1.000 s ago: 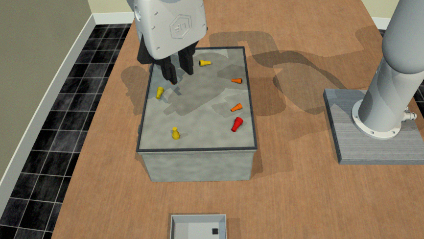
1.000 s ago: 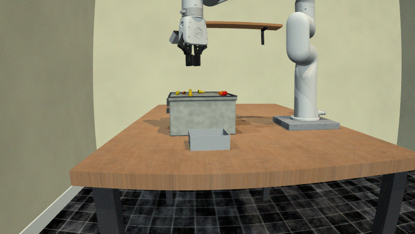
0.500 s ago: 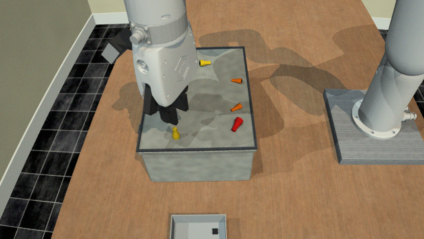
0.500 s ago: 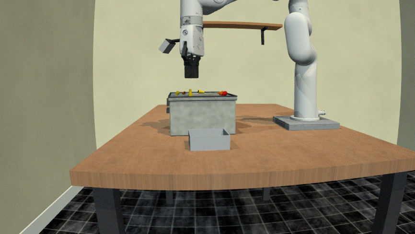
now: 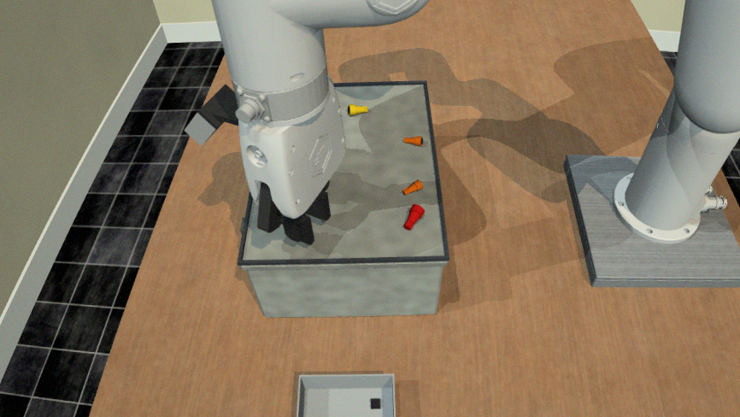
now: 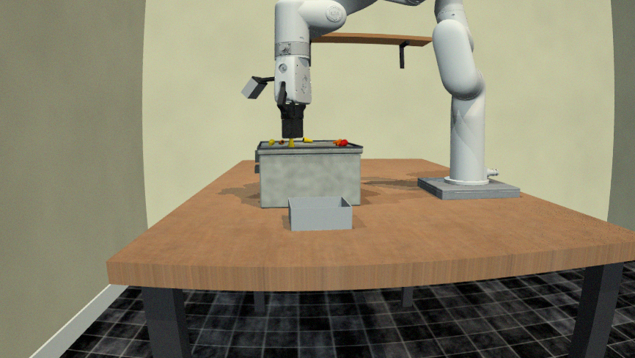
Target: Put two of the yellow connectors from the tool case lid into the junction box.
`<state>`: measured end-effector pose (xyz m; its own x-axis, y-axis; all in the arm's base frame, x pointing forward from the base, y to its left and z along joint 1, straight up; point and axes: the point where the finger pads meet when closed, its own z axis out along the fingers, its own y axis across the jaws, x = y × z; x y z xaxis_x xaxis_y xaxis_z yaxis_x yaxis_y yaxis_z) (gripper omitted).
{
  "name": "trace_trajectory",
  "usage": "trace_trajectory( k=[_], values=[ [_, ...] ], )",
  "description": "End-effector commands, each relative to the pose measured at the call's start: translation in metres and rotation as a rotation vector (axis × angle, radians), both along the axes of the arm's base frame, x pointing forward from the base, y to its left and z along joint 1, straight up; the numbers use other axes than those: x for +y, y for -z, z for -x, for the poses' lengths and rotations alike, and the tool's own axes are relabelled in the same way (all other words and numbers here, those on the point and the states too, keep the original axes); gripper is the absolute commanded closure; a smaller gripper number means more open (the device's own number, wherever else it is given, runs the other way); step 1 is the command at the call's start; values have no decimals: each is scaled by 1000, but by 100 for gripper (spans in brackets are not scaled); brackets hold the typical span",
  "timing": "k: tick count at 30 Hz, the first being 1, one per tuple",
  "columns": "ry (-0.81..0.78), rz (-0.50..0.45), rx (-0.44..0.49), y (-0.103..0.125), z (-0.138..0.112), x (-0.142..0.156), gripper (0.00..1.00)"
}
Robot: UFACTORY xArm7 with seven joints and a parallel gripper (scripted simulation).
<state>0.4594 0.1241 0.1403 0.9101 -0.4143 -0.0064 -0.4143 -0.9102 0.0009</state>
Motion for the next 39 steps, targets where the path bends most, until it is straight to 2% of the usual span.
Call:
trace_trajectory(
  k=[1,24,32,39],
  values=[
    [1,2,-6,2,-3,0,71],
    [1,2,-6,3,-5,1,71],
    [1,2,-6,19,-5,1,71],
    [1,2,-6,20,-5,1,71]
  ],
)
